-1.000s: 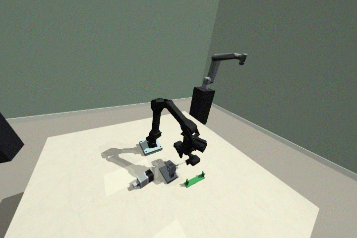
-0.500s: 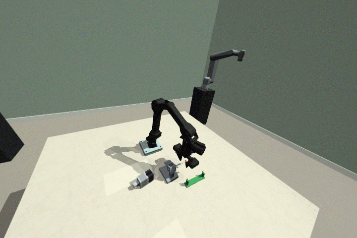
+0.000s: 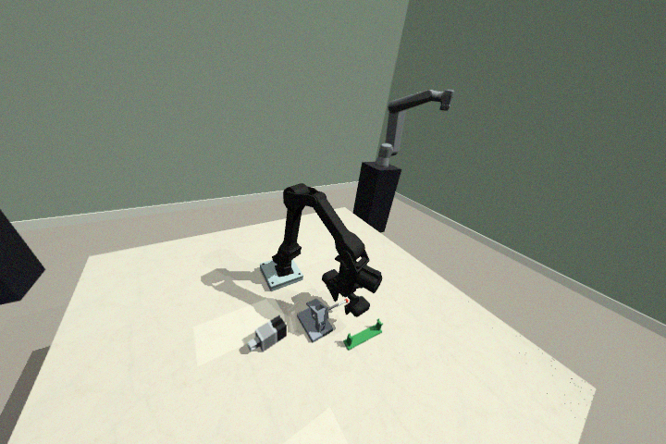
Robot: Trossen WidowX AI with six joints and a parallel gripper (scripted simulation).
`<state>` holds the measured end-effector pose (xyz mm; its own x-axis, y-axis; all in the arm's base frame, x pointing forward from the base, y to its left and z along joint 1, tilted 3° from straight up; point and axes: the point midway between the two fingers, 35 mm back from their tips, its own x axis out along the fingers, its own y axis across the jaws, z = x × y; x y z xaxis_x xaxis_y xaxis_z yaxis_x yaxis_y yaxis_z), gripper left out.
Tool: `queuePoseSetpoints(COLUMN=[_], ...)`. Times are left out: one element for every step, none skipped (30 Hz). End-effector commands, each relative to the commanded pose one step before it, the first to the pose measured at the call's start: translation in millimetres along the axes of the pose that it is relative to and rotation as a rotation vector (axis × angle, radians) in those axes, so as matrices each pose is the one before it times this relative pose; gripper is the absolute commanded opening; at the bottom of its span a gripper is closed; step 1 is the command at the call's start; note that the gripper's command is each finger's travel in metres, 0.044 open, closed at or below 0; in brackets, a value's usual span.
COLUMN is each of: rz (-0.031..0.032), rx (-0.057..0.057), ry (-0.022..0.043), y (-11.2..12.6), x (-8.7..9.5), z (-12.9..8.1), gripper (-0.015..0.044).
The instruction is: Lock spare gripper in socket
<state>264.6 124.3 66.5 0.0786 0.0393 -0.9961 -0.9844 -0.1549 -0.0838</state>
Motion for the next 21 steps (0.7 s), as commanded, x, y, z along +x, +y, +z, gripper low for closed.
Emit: queuePoseSetpoints(rz=[0.00327, 0.00000, 0.00000, 0.00000, 0.00000, 0.00000, 0.00000, 0.00000, 0.00000, 0.00000, 0.00000, 0.00000, 0.00000, 0.00000, 0.00000, -0.00001, 0.00000, 0.00000, 0.00000, 0.00000, 0.00006], rx=[-0.0059, 0.0000, 0.0000, 0.0000, 0.0000, 0.0000, 0.0000, 0.0000, 0.0000, 0.0000, 0.0000, 0.0000, 0.0000, 0.0000, 0.0000, 0.0000, 0.0000, 0.0000, 0.0000, 0.0000, 0.0009], ry=[0.00442, 0.00000, 0.00000, 0.00000, 0.00000, 0.00000, 0.00000, 0.00000, 0.00000, 0.00000, 0.00000, 0.00000, 0.00000, 0.00000, 0.00000, 0.00000, 0.00000, 0.00000, 0.00000, 0.00000, -0.00243], y=[0.10, 0.00, 0.00, 0.00, 0.00, 0.00, 0.00, 0.00, 0.00, 0.00, 0.00, 0.00, 0.00, 0.00, 0.00, -0.11, 0.00, 0.00, 0.00, 0.00, -0.04], x=[1.79, 0.00, 0.00, 0.00, 0.00, 0.00, 0.00, 0.00, 0.00, 0.00, 0.00, 0.00, 0.00, 0.00, 0.00, 0.03, 0.00, 0.00, 0.00, 0.00, -0.14], z=[-0.72, 0.00, 0.00, 0.00, 0.00, 0.00, 0.00, 0.00, 0.00, 0.00, 0.00, 0.00, 0.00, 0.00, 0.00, 0.02, 0.00, 0.00, 0.00, 0.00, 0.07], gripper=[0.0274, 0.0247, 0.0221, 0.0195, 0.0169, 0.0142, 0.0116, 0.0090, 0.0064, 0.0037, 0.0011, 0.0005, 0.0000, 0.0000, 0.0000, 0.0000, 0.0000, 0.0000, 0.0000, 0.0000, 0.0000])
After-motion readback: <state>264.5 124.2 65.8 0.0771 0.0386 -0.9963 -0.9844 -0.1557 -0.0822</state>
